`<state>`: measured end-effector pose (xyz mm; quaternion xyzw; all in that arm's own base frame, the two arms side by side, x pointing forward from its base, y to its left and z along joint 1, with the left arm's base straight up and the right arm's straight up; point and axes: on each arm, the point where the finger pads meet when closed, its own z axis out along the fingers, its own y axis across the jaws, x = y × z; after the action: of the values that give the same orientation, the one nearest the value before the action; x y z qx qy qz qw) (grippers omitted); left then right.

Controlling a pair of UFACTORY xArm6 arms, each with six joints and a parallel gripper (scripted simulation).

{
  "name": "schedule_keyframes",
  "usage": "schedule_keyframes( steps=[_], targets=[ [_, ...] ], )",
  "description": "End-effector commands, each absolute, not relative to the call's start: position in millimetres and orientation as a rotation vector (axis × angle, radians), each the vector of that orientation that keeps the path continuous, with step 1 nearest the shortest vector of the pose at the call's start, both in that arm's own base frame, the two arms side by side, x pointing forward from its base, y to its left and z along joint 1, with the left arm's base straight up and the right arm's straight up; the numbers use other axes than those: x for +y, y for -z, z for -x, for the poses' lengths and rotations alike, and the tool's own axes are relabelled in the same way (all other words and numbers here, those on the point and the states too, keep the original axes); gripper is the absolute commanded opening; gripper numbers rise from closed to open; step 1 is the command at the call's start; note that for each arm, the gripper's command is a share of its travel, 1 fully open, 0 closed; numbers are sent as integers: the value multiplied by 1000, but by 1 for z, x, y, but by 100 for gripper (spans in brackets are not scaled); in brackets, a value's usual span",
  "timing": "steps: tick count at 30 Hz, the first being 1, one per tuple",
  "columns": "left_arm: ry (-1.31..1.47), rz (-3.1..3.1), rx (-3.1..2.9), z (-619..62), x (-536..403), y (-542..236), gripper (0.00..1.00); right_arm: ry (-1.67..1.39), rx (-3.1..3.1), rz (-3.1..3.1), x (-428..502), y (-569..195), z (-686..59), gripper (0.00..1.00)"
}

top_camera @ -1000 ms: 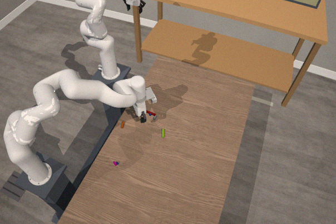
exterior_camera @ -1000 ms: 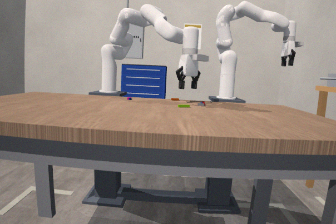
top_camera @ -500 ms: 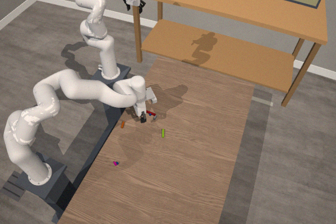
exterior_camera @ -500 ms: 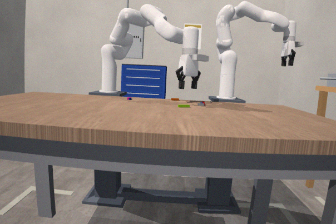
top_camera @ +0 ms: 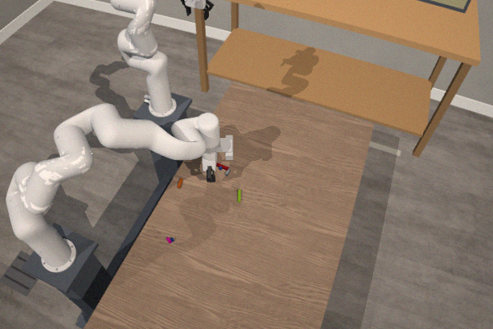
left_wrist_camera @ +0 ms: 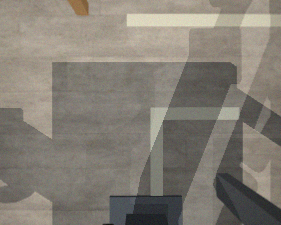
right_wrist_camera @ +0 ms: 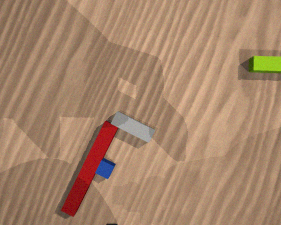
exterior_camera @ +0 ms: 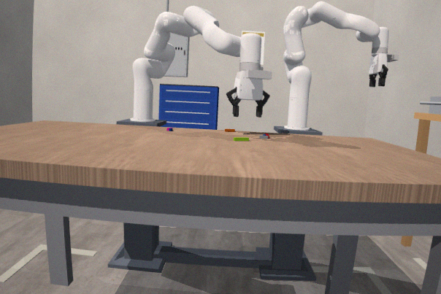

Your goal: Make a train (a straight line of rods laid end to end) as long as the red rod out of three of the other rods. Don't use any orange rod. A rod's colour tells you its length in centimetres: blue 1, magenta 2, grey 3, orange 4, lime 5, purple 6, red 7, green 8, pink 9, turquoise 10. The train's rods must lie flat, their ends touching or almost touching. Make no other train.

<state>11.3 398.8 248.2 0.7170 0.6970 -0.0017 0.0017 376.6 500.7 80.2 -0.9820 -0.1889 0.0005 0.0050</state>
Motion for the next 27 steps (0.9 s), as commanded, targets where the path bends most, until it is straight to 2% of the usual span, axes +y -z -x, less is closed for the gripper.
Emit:
schedule_keyframes(
  steps=[1,27],
  targets=[
    [0,-2253,2190,-11,400,-250,100,8,-347,3117,503,-84,-386,100],
    [0,-2253,2190,-11,400,-250,100,5,854,3017,502,-83,-425,100]
  ],
)
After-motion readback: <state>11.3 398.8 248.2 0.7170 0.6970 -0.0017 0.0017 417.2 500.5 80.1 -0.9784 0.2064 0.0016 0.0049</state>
